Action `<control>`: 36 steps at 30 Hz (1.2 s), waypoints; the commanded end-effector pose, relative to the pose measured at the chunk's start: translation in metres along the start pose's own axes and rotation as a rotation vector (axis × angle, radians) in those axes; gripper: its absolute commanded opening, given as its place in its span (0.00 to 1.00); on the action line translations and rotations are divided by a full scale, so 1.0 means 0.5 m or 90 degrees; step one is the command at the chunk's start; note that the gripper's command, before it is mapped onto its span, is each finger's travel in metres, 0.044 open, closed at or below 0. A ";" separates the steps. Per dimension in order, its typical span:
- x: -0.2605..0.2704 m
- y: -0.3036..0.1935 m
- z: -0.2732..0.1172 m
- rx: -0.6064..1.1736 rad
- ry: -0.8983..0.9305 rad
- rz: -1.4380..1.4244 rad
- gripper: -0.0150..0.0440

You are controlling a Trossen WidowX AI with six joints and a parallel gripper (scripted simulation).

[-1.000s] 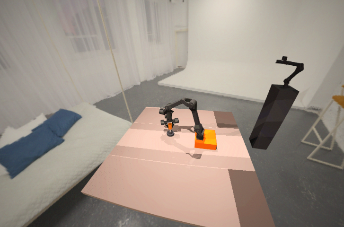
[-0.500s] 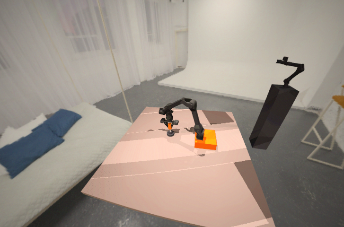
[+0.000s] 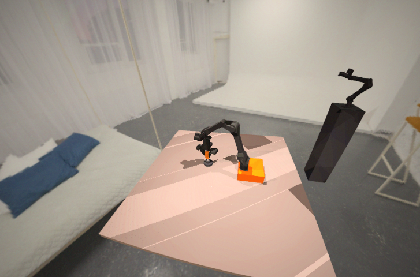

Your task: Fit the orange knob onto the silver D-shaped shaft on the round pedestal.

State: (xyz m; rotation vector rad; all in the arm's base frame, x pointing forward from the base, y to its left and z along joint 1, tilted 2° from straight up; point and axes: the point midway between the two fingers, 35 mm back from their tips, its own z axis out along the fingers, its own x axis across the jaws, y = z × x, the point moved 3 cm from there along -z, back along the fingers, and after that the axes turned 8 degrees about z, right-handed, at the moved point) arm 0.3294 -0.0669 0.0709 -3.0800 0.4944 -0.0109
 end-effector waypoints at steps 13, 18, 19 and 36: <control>-0.003 0.002 0.026 -0.002 -0.003 0.001 0.25; -0.005 0.002 0.029 -0.002 -0.003 0.001 0.25; -0.005 0.002 0.029 -0.002 -0.003 0.001 0.25; -0.005 0.002 0.052 -0.002 -0.003 0.001 0.25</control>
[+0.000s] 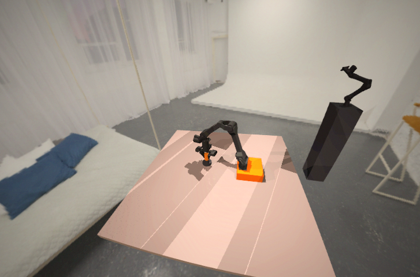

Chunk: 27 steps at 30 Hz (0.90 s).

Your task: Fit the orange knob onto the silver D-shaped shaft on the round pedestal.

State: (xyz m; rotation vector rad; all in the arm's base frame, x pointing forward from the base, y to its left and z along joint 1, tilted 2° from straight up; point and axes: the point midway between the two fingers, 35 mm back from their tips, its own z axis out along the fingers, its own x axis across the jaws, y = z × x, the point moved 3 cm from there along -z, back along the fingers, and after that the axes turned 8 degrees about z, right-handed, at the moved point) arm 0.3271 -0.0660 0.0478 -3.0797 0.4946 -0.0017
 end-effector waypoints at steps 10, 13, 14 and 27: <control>0.000 0.000 0.013 0.000 0.000 0.000 0.25; 0.000 0.000 0.013 0.000 0.000 0.000 0.25; 0.000 0.000 0.013 0.000 0.000 0.000 0.25; 0.000 0.000 0.013 0.000 0.000 0.000 0.79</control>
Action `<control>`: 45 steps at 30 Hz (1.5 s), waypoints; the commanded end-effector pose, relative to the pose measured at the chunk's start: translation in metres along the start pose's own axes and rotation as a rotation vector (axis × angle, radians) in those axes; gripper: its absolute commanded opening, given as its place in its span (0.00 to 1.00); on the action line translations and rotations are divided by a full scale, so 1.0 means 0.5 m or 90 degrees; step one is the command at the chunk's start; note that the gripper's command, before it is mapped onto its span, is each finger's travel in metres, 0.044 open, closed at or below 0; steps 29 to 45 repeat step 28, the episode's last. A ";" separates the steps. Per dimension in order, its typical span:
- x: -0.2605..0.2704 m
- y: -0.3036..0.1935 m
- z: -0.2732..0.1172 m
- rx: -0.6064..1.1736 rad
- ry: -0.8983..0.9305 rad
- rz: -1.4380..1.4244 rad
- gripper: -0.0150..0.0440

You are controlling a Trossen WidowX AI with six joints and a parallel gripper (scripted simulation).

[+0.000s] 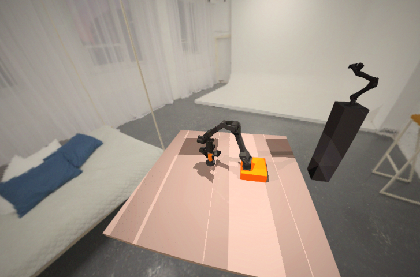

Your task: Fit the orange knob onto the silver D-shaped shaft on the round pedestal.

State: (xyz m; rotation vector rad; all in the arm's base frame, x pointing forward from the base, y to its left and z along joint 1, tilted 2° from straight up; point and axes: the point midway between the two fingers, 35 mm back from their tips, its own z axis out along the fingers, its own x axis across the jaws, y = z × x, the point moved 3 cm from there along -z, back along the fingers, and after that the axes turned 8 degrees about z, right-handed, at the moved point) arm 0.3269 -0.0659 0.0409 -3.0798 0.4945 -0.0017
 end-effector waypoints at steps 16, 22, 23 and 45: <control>0.006 -0.001 -0.146 0.000 0.000 0.000 1.00; 0.008 -0.002 -0.192 0.000 0.000 0.000 1.00; 0.008 -0.002 -0.192 0.000 0.000 0.000 1.00; 0.008 -0.002 -0.192 0.000 0.000 0.000 1.00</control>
